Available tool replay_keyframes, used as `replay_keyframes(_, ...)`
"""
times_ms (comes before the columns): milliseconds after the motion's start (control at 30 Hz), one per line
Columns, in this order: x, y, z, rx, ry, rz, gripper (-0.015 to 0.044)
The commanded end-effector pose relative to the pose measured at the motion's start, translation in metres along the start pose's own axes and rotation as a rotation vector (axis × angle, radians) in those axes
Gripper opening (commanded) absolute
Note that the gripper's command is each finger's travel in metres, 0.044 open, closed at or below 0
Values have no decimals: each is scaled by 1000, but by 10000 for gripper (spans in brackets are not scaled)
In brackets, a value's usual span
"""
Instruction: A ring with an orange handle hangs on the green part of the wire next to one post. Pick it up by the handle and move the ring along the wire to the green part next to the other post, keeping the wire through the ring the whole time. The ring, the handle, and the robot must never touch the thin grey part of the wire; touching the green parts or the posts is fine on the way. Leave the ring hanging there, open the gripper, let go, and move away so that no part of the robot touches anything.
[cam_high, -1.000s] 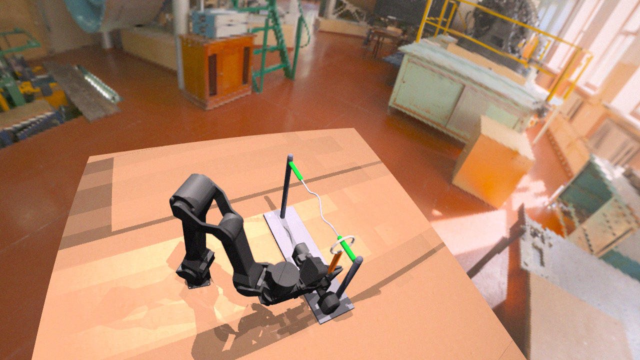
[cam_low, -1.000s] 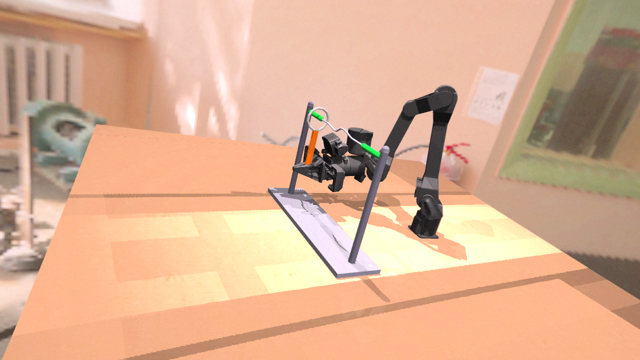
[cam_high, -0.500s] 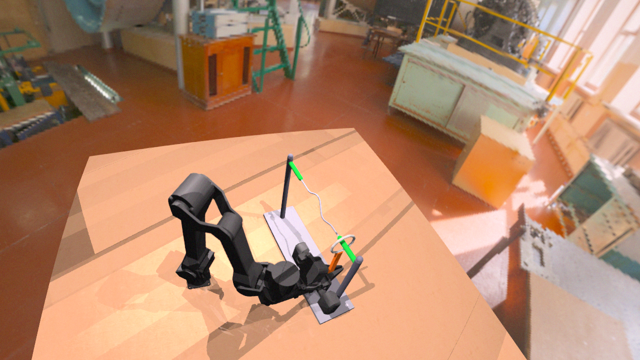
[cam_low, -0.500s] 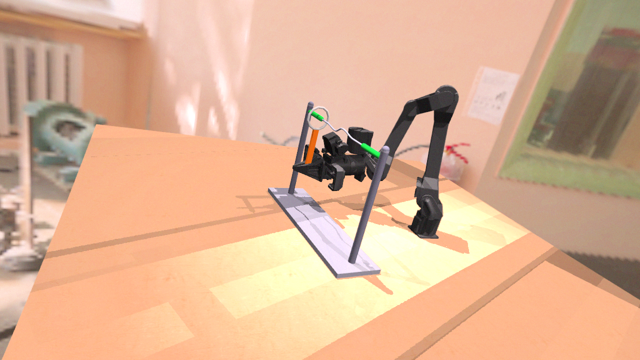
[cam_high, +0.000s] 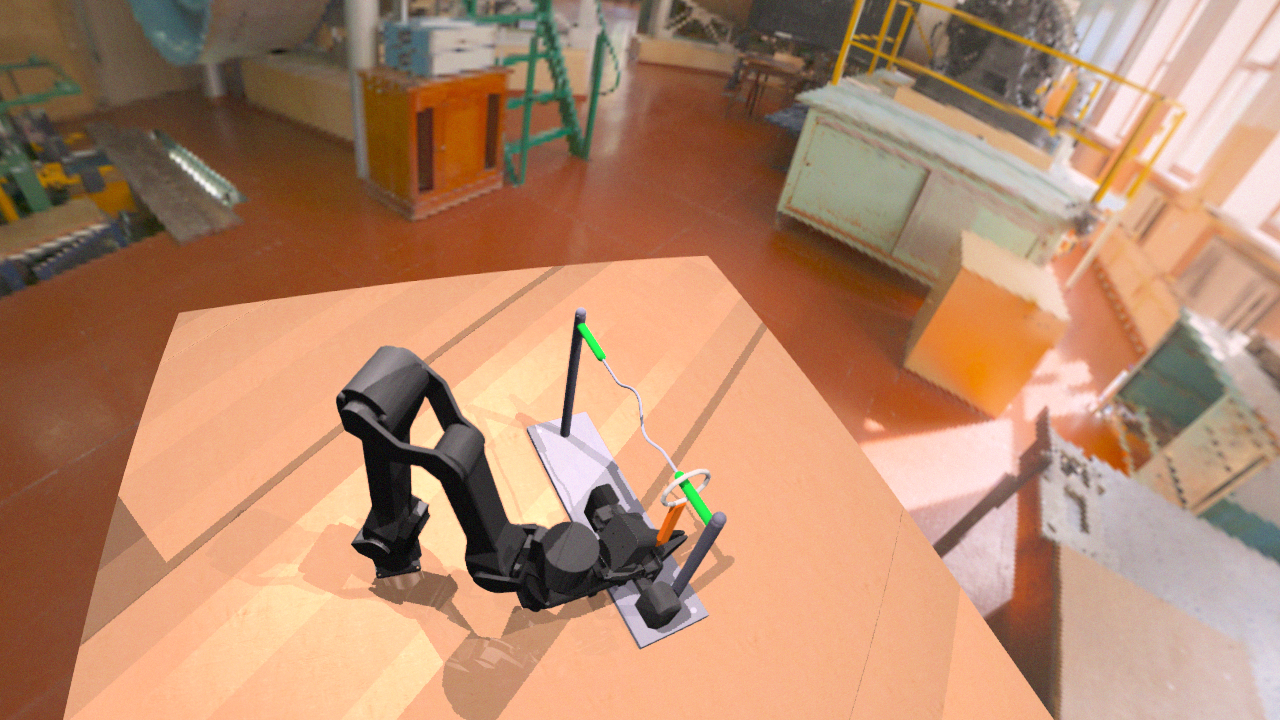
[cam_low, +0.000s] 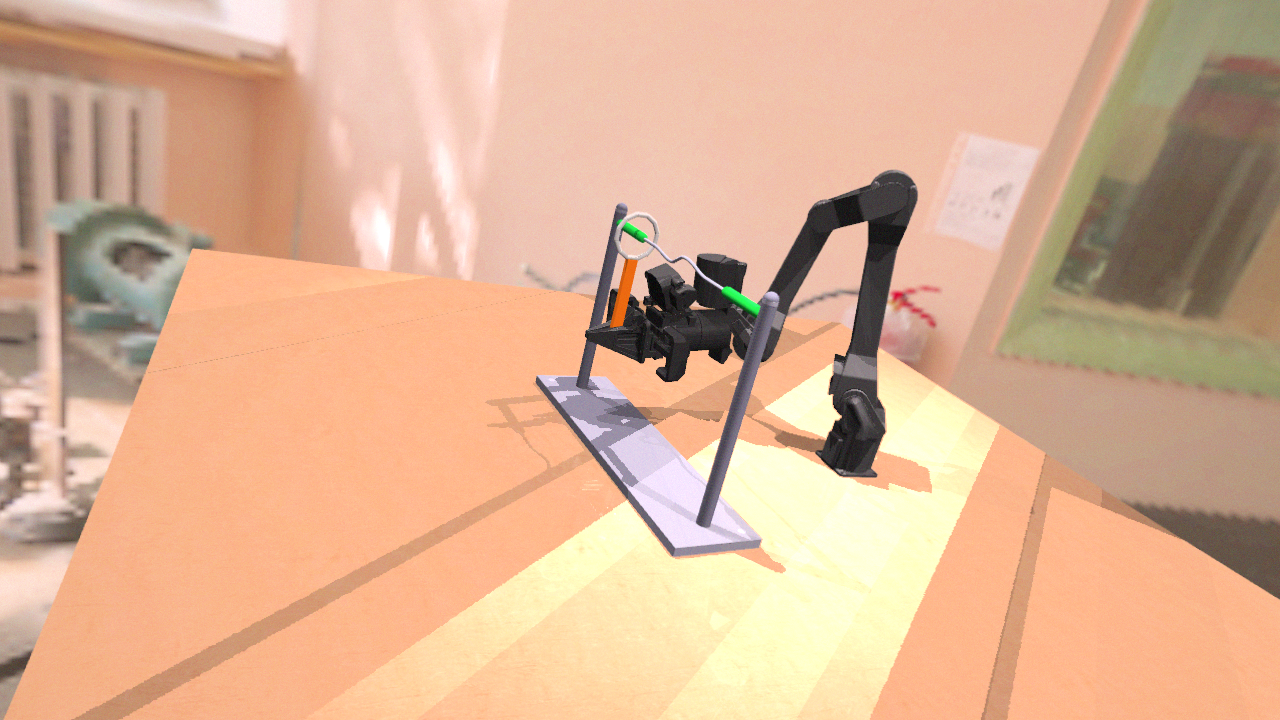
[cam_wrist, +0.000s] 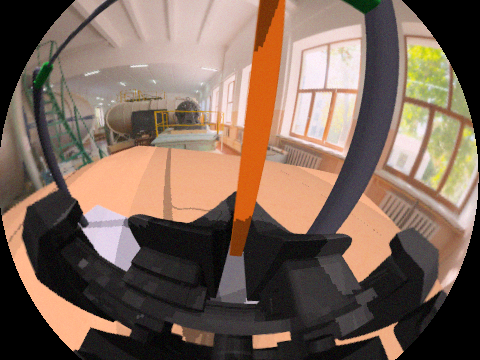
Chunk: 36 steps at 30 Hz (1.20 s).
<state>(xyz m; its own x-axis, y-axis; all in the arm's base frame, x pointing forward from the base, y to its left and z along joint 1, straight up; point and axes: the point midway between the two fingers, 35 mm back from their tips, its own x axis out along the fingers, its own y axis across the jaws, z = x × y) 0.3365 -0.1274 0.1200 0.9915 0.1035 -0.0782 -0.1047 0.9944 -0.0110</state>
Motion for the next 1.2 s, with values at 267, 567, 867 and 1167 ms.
replay_keyframes(267, 0, 6, 3, -3, -5, -1, -150)
replay_keyframes(567, 0, 15, 3, -3, -5, 1, -150)
replay_keyframes(867, 0, 23, 3, -5, -5, 4, -150)
replay_keyframes(1167, 0, 30, 3, -22, -5, 12, -150)
